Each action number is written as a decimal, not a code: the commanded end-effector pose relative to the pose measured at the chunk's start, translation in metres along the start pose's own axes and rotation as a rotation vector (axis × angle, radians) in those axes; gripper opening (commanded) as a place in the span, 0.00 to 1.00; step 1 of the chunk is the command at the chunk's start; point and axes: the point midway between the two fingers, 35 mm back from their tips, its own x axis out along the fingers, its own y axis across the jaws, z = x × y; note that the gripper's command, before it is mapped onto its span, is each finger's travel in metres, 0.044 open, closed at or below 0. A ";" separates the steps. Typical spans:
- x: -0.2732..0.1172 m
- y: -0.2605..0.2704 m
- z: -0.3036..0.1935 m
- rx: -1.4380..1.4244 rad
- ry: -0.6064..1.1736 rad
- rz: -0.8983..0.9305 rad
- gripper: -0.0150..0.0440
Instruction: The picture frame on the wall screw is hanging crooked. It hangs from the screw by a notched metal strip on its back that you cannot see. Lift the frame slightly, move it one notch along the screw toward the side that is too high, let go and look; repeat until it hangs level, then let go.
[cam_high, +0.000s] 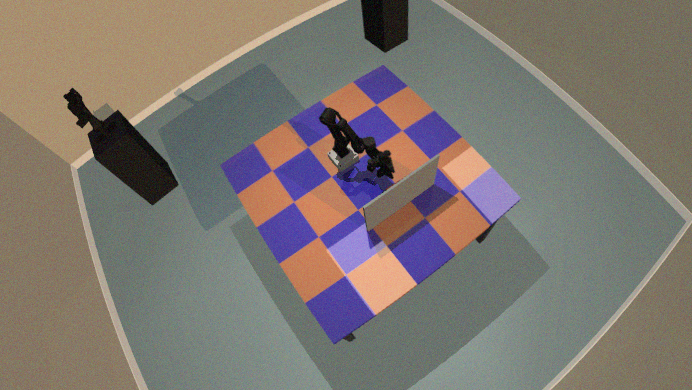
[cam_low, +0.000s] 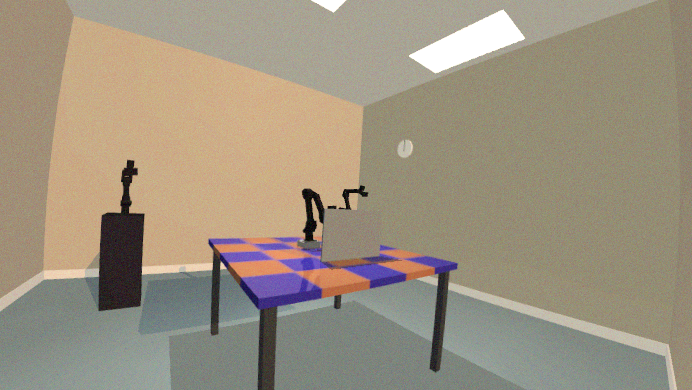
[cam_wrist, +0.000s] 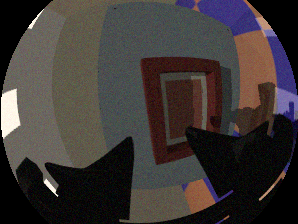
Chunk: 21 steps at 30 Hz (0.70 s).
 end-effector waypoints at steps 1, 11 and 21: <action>0.013 -0.003 0.001 0.007 0.004 0.002 0.69; 0.013 -0.003 0.001 0.007 0.004 0.002 0.69; 0.020 -0.002 0.001 0.007 0.004 0.003 0.69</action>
